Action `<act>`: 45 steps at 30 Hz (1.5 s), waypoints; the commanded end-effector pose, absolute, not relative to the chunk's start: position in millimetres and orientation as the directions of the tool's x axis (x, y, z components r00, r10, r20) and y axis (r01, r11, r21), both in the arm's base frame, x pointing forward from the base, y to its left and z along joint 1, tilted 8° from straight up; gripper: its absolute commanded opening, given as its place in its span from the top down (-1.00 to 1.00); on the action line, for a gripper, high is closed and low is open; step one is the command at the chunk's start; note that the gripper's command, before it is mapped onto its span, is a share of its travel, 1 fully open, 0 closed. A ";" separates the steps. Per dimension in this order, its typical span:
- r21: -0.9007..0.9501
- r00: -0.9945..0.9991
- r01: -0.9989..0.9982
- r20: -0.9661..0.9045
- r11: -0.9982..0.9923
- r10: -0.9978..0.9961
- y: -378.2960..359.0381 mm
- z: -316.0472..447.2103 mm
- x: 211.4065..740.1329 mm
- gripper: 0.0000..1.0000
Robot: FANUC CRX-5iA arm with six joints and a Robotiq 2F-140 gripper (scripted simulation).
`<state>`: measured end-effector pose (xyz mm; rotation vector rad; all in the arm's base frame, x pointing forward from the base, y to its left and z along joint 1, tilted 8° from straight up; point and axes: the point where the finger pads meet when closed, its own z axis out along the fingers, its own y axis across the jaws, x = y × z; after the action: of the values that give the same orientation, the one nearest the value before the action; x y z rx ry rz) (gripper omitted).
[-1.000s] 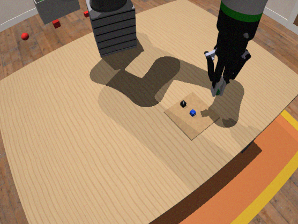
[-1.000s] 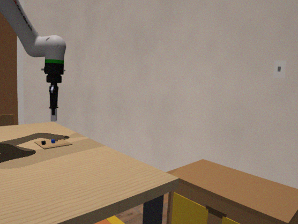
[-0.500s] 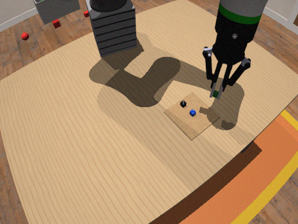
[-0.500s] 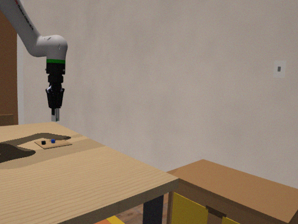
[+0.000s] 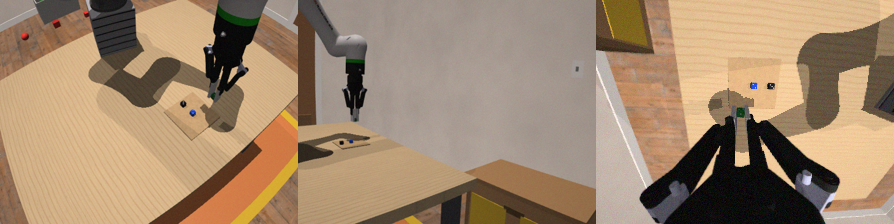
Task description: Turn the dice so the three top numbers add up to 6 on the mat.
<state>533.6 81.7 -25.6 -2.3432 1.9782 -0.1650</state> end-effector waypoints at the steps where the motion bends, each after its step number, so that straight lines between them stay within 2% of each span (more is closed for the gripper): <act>1: -0.134 -0.008 -0.991 0.029 0.004 -1.000 78.2 -25.0 535.1 0.87; 7: -0.137 -0.196 -0.971 0.003 0.194 -0.981 74.0 -24.5 536.7 0.87; 10: -0.137 -0.221 -0.966 -0.001 0.219 -0.975 73.4 -24.4 536.9 0.87; 12: -0.136 -0.336 -0.932 -0.018 0.335 -0.942 70.7 -24.1 537.9 0.87; 23: -0.122 -0.634 -0.762 -0.063 0.636 -0.771 62.9 -23.1 540.7 0.87; 26: -0.122 -0.638 -0.758 -0.064 0.641 -0.767 62.8 -23.1 540.7 0.87; 28: -0.112 -0.734 -0.666 -0.079 0.737 -0.675 59.8 -22.8 541.7 0.87; 35: -0.093 -0.859 -0.494 -0.102 0.865 -0.501 54.9 -22.2 543.4 0.87; 45: -0.064 -0.956 -0.259 -0.122 0.964 -0.266 49.1 -21.5 545.3 0.87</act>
<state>544.5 51.1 -21.8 -0.5437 2.9665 -0.0586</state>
